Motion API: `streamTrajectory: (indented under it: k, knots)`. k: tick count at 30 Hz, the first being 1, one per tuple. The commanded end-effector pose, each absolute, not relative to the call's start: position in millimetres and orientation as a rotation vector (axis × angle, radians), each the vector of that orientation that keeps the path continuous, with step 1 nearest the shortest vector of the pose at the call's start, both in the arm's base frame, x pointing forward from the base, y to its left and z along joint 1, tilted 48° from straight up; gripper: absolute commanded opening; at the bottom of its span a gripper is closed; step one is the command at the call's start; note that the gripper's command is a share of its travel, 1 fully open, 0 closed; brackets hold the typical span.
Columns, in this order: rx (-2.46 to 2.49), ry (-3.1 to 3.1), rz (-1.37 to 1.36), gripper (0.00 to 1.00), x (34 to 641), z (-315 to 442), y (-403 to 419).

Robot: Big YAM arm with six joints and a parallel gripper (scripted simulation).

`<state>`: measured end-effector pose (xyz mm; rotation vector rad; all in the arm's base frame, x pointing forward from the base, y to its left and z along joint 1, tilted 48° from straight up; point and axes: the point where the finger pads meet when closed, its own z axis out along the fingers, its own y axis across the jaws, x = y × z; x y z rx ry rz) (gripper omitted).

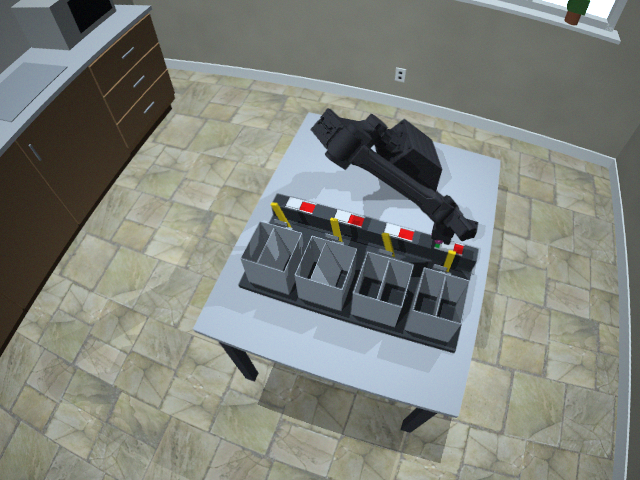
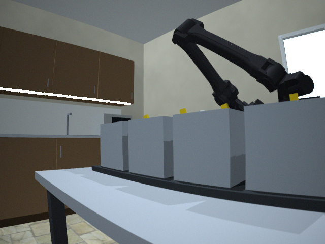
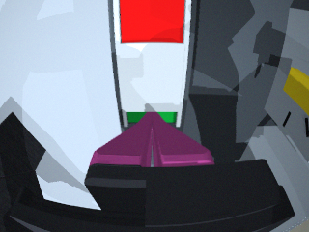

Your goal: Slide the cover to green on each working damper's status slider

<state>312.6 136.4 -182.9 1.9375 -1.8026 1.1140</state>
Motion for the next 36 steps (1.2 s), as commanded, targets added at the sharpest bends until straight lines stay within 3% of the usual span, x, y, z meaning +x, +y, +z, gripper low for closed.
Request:
streamTrajectory:
  k: [1,36]
  knots:
    - [1.957,-1.813,1.116,0.00,315,-190,154]
    - [1.958,-1.815,1.117,0.00,316,-202,167]
